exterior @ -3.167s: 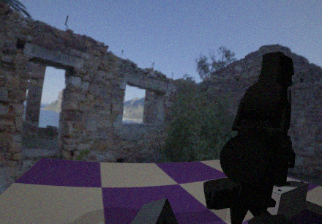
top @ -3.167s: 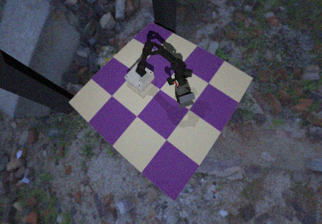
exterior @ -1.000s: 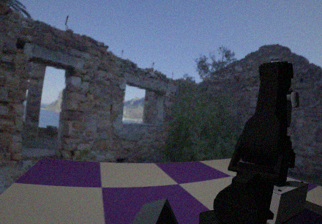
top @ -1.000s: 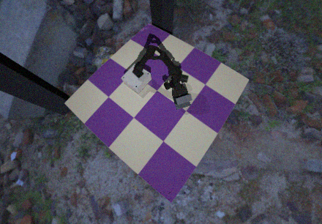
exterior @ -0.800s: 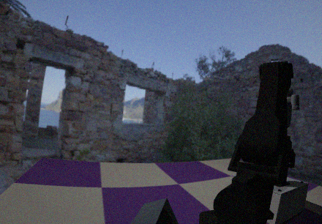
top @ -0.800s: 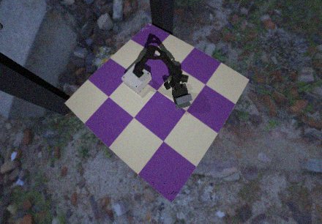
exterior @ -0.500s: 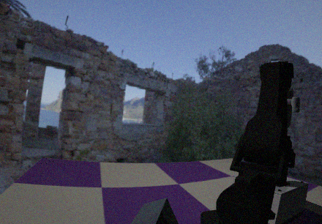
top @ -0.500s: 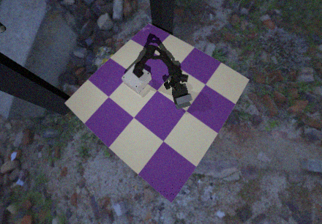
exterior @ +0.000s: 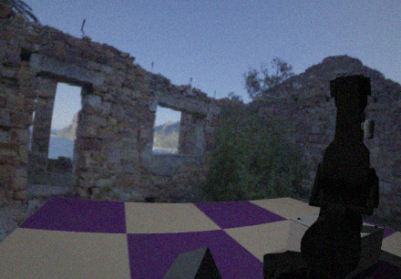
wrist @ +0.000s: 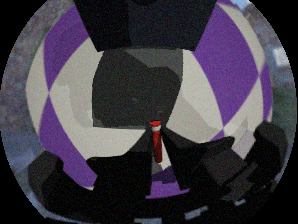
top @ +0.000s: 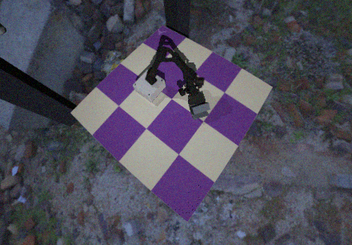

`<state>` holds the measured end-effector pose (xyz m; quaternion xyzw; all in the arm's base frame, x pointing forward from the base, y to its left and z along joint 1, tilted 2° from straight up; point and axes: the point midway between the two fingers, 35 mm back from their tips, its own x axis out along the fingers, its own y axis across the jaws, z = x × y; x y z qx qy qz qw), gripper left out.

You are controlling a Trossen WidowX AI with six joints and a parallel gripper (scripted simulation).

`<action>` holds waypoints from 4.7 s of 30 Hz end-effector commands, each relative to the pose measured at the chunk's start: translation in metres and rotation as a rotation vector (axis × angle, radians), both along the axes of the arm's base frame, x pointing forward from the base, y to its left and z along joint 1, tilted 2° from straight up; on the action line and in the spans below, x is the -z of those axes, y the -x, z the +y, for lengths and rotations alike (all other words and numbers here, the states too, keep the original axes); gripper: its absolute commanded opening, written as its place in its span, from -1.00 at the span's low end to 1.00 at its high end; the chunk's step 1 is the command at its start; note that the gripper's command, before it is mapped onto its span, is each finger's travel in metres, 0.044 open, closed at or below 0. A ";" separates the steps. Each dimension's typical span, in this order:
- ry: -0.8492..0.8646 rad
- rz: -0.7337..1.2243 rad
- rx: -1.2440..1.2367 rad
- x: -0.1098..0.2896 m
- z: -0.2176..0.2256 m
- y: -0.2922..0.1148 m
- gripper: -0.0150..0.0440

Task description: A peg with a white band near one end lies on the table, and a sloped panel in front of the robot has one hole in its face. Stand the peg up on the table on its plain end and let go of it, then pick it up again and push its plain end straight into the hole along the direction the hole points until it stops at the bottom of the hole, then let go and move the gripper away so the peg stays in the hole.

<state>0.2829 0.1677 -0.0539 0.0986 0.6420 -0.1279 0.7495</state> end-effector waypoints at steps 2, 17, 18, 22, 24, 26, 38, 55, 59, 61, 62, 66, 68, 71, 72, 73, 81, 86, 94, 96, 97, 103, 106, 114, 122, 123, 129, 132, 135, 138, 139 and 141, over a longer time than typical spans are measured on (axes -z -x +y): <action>0.016 -0.051 0.006 -0.004 0.000 0.001 -0.33; 0.057 -0.173 0.004 -0.012 0.003 0.008 -0.33; 0.060 -0.181 0.004 -0.012 0.003 0.009 -0.33; 0.071 -0.214 0.003 -0.014 0.004 0.011 -0.33; 0.076 -0.230 0.003 -0.015 0.004 0.012 -0.33; 0.082 -0.246 0.003 -0.015 0.004 0.013 -0.33; 0.114 -0.343 0.002 -0.020 0.007 0.019 -0.33; 0.161 -0.481 0.000 -0.025 0.010 0.029 -0.33; 0.172 -0.513 0.000 -0.026 0.011 0.032 -0.33; 0.178 -0.529 -0.001 -0.026 0.011 0.033 -0.33; 0.180 -0.537 -0.001 -0.027 0.012 0.033 -0.33; 0.191 -0.570 -0.001 -0.027 0.012 0.036 -0.33; 0.197 -0.586 -0.001 -0.028 0.013 0.037 -0.33; 0.205 -0.610 -0.002 -0.028 0.013 0.039 -0.33; 0.208 -0.618 -0.002 -0.028 0.014 0.040 -0.33; 0.211 -0.627 -0.002 -0.029 0.014 0.040 -0.33; 0.233 -0.691 -0.003 -0.030 0.016 0.046 -0.33; 0.247 -0.732 -0.004 -0.030 0.017 0.049 -0.33; 0.269 -0.797 -0.004 -0.031 0.018 0.054 -0.33; 0.274 -0.813 -0.005 -0.031 0.019 0.055 -0.33; 0.277 -0.821 -0.005 -0.031 0.019 0.056 -0.33; 0.294 -0.870 -0.006 -0.031 0.020 0.060 -0.33; 0.302 -0.894 -0.006 -0.031 0.021 0.062 -0.33; 0.324 -0.959 -0.007 -0.031 0.022 0.067 -0.33; 0.346 -1.025 -0.008 -0.030 0.024 0.073 -0.33; 0.349 -1.033 -0.008 -0.030 0.024 0.073 -0.33; 0.366 -1.082 -0.009 -0.029 0.025 0.077 -0.33; 0.374 -1.106 -0.009 -0.028 0.026 0.079 -0.33; 0.383 -1.131 -0.009 -0.028 0.027 0.081 -0.33; 0.381 -1.126 -0.009 -0.028 0.026 0.081 -0.33; 0.376 -1.112 -0.009 -0.029 0.027 0.081 -0.33; 0.374 -1.107 -0.009 -0.029 0.027 0.082 -0.33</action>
